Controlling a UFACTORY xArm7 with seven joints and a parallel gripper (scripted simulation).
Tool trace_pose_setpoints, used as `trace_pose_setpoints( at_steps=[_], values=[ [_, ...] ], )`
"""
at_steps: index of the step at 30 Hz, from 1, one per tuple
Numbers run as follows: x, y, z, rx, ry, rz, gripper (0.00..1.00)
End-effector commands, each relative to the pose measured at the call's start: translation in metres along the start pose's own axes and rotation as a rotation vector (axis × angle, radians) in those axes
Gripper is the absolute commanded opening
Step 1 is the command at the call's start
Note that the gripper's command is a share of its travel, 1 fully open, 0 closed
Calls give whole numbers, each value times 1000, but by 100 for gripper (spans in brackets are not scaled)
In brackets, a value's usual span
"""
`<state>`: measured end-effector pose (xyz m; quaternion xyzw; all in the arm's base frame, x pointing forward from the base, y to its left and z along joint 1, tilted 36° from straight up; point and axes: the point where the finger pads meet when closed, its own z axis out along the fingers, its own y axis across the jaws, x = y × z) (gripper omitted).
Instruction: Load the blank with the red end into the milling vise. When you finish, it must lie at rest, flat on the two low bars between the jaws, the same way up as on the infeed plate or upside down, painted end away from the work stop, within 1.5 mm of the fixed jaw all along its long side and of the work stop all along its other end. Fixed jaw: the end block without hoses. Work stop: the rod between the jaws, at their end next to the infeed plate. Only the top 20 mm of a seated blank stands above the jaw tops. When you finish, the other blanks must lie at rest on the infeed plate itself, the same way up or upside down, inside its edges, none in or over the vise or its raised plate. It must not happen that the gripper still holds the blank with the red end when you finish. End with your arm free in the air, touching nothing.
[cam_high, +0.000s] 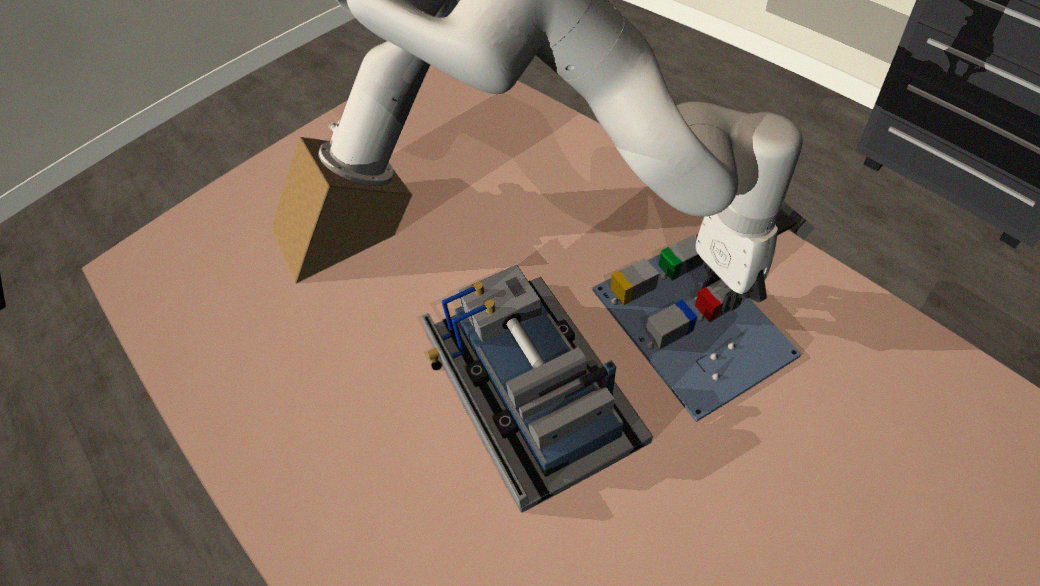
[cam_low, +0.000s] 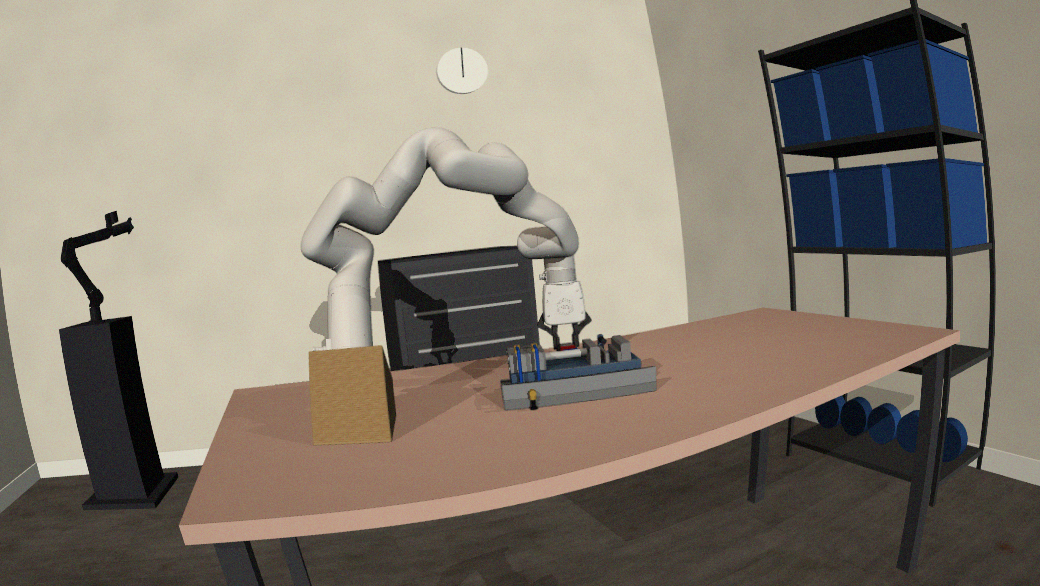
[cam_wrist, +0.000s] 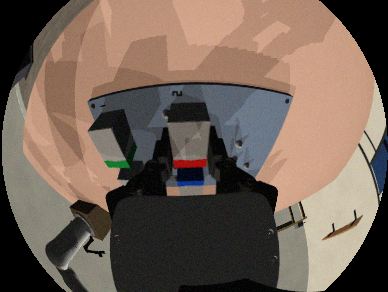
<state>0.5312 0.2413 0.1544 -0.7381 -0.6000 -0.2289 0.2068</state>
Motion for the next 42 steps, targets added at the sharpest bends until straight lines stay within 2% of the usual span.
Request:
trace_pose_setpoints(
  at_steps=[1, 19, 29, 36, 42],
  values=[
    [1, 1, -2, -4, 2, 0, 0],
    [1, 1, -2, -4, 2, 0, 0],
    [1, 1, -32, -4, 2, 0, 0],
    [1, 1, -32, -4, 2, 0, 0],
    [1, 1, -49, -4, 2, 0, 0]
  ],
)
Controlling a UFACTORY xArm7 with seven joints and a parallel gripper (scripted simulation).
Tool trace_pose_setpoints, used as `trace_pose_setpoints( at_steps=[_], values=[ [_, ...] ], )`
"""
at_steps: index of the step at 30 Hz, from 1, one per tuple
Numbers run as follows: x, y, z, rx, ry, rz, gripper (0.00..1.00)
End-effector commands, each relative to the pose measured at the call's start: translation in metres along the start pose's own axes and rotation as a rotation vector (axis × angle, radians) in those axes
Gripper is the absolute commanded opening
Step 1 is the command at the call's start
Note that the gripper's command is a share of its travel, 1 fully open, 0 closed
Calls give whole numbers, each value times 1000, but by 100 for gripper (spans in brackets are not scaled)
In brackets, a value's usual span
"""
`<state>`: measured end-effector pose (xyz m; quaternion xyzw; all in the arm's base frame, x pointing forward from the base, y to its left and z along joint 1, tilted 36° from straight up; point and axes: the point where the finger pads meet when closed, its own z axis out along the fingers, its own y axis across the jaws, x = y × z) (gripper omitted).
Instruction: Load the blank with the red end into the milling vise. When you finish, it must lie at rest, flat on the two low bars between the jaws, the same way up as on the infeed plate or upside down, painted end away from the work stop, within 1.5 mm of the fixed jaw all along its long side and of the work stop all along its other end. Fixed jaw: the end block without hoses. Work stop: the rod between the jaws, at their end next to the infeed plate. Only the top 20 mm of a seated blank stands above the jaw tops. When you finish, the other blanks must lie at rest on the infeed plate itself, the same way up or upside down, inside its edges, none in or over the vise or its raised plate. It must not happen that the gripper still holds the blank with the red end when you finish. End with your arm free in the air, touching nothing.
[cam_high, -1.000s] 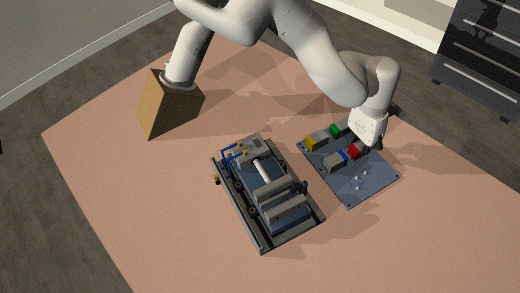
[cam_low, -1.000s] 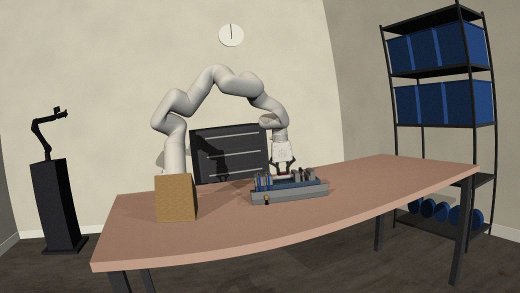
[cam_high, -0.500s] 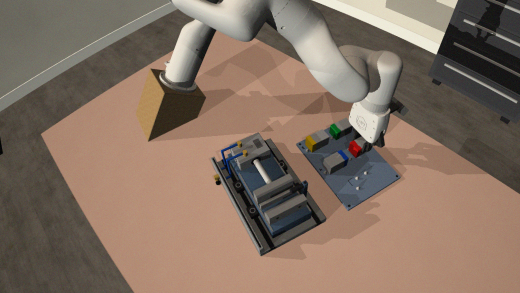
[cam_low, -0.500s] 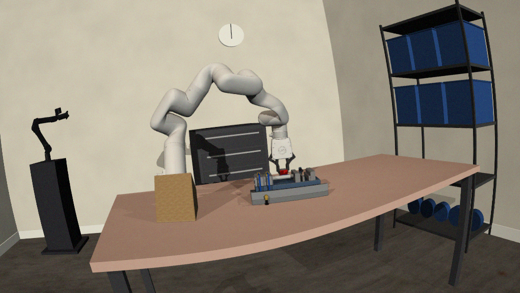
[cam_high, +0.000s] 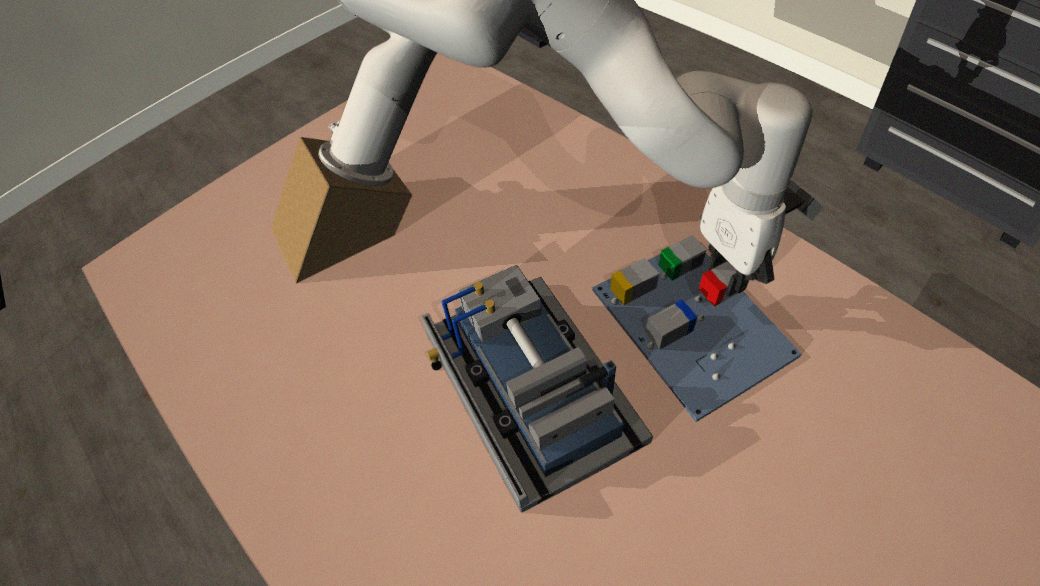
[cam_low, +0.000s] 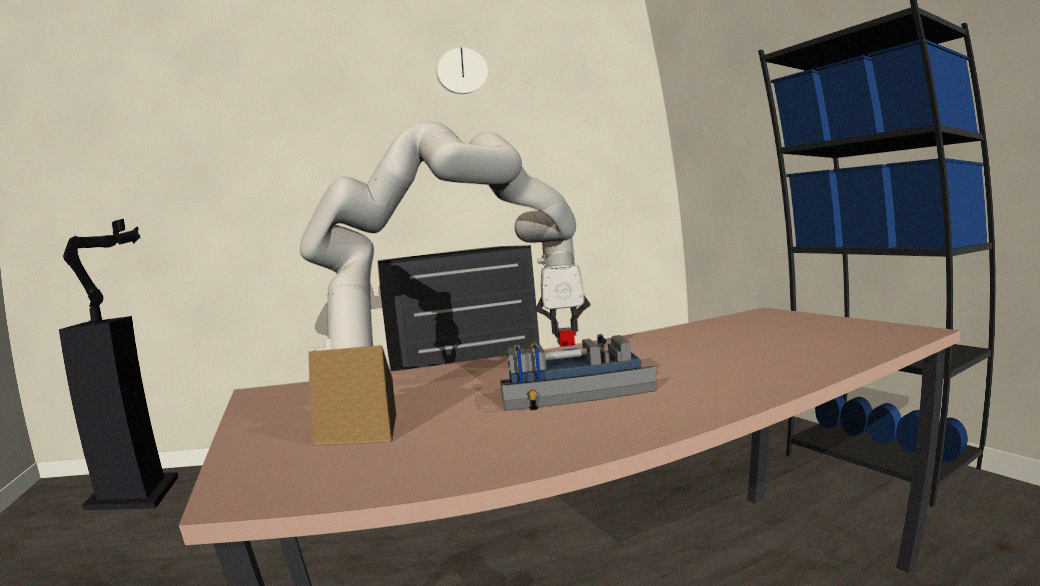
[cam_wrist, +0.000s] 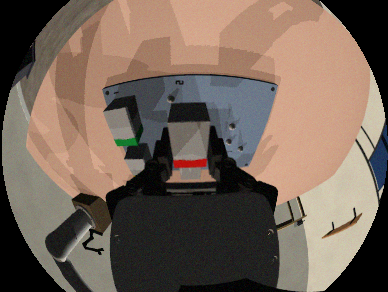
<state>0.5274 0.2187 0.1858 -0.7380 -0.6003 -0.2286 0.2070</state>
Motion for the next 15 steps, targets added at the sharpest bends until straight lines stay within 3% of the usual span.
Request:
trace_pose_setpoints(
  at_steps=[1, 15],
  values=[
    [1, 2, -13, -5, 2, 1, 0],
    [1, 1, -34, -5, 2, 1, 0]
  ],
)
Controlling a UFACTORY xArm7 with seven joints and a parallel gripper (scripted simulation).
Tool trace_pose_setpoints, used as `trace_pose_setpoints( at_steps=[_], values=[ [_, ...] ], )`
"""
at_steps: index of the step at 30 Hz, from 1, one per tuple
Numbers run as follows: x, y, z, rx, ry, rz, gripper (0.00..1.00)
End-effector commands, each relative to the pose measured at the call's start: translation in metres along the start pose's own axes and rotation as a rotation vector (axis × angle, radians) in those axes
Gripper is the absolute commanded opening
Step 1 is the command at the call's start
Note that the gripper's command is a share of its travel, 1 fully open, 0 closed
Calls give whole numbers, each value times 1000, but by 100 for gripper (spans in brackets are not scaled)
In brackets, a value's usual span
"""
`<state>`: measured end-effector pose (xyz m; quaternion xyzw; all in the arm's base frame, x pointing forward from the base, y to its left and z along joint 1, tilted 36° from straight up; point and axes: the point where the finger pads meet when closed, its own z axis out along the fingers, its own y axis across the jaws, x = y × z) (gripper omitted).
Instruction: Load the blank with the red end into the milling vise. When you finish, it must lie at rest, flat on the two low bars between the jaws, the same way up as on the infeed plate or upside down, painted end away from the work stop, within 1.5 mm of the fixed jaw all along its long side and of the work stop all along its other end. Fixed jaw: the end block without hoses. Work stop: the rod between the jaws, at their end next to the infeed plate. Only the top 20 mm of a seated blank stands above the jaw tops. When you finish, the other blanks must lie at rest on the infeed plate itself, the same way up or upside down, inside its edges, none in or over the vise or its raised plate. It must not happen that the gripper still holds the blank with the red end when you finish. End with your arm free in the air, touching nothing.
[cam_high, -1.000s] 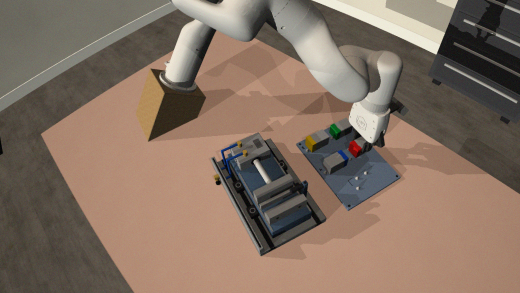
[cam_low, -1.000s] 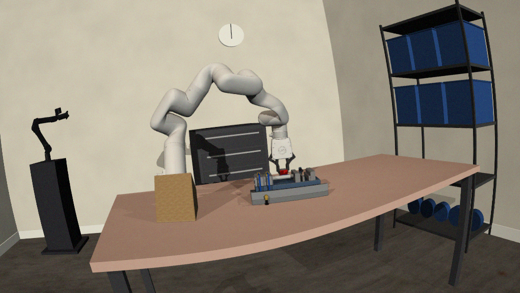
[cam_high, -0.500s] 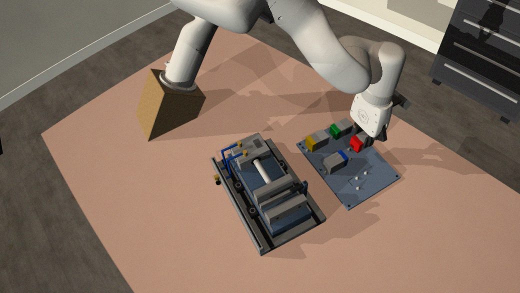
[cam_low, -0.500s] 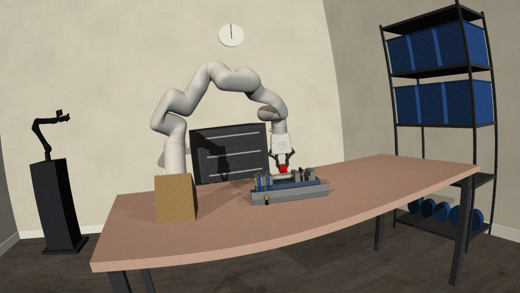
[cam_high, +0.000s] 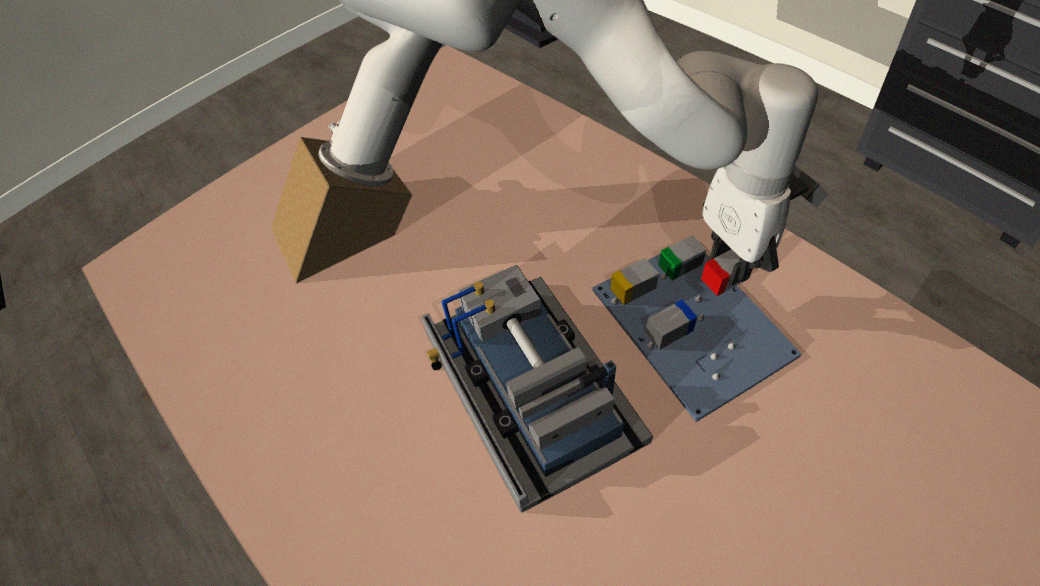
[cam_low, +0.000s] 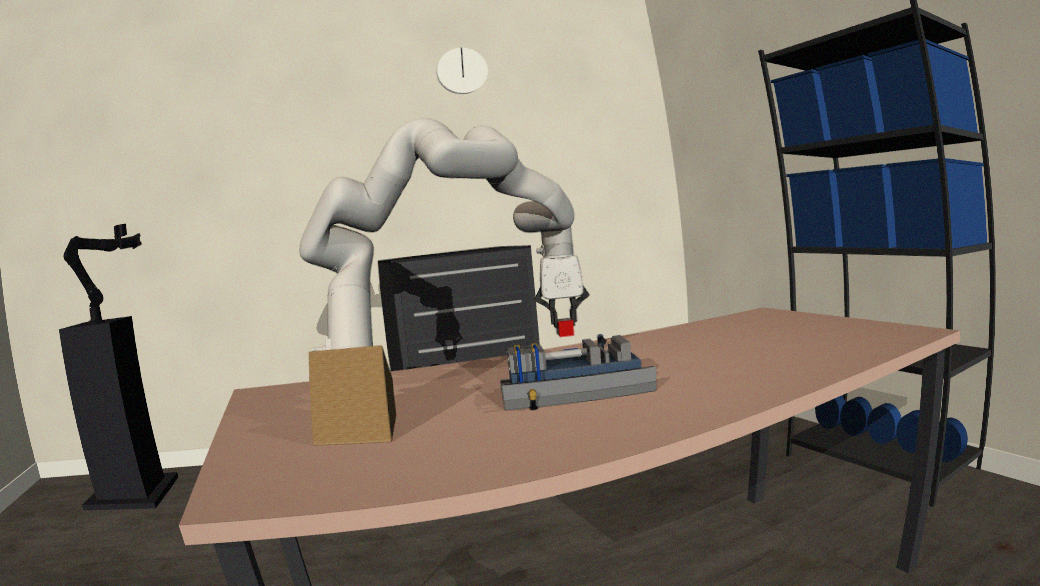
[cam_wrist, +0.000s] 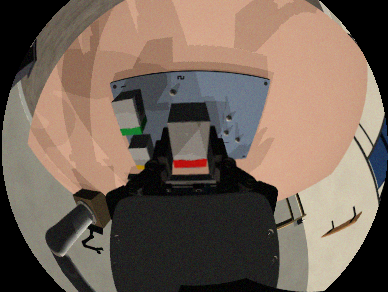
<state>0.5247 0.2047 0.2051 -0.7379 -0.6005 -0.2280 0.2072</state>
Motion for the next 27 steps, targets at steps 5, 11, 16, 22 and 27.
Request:
trace_pose_setpoints(
  at_steps=[5, 11, 16, 22, 27],
  values=[
    [1, 2, -25, -6, 3, 1, 0],
    [1, 2, -28, -6, 3, 1, 0],
    [1, 2, -41, -6, 3, 1, 0],
    [1, 2, -68, -6, 3, 1, 0],
    [1, 2, -72, -6, 3, 1, 0]
  ],
)
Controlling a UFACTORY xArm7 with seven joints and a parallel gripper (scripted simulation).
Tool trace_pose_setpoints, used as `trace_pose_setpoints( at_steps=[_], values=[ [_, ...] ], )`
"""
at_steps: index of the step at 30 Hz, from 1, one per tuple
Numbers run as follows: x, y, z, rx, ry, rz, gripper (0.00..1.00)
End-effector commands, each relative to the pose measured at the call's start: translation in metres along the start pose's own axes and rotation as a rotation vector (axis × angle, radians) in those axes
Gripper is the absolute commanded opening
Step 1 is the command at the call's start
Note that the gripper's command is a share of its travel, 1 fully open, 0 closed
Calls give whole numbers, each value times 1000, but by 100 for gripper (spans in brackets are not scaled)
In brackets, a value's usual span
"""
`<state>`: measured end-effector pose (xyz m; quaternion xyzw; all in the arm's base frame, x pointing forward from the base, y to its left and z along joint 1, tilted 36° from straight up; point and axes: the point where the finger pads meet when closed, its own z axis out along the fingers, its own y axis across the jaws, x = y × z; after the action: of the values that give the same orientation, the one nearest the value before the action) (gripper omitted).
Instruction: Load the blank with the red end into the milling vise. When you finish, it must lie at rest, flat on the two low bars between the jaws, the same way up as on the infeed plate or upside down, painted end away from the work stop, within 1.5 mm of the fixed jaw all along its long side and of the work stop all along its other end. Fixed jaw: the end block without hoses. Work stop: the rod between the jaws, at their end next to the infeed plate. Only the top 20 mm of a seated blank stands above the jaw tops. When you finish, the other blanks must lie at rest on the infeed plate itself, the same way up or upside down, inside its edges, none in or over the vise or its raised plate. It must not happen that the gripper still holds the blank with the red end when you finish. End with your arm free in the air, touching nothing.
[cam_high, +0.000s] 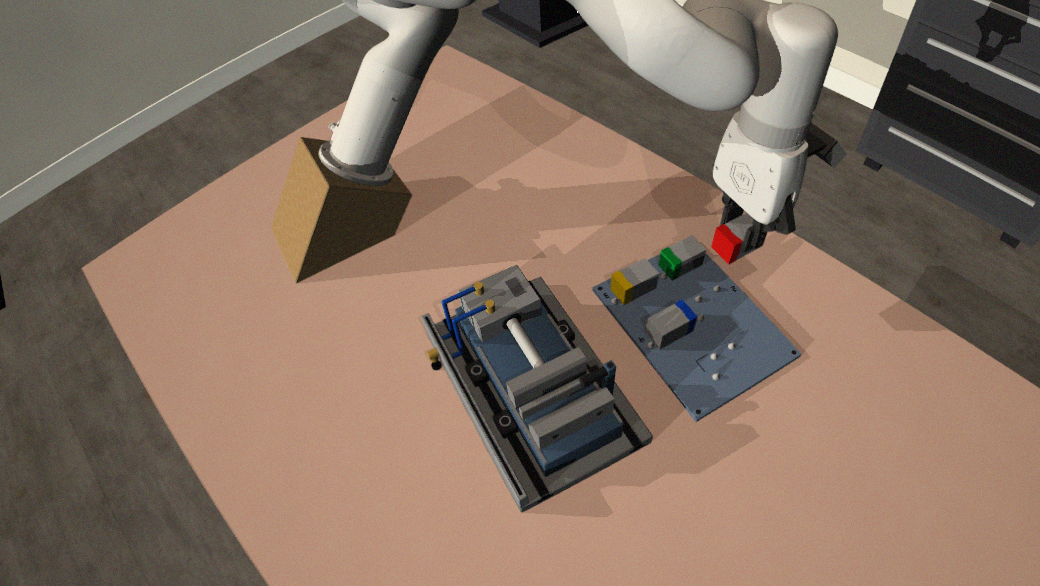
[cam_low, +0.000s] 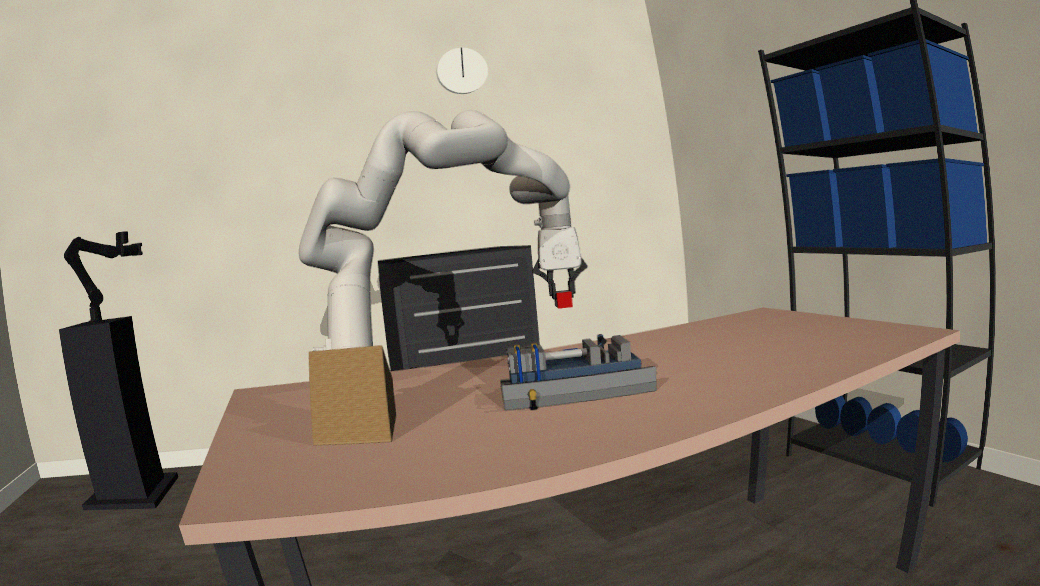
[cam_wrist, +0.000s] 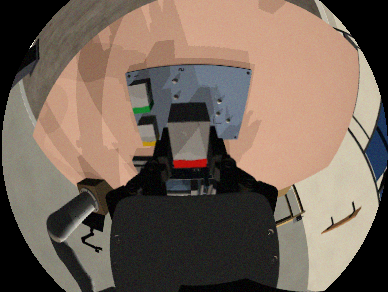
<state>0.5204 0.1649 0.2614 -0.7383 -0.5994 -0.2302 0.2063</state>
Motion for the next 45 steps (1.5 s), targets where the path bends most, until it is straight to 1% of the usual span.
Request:
trace_pose_setpoints(
  at_steps=[1, 20, 30, 45],
  values=[
    [0, 0, -3, -1, 0, 0, 0],
    [0, 0, -6, -1, 1, 0, 0],
    [0, 0, -1, -1, 1, 0, 0],
    [0, 0, 2, -1, 1, 0, 0]
  ],
)
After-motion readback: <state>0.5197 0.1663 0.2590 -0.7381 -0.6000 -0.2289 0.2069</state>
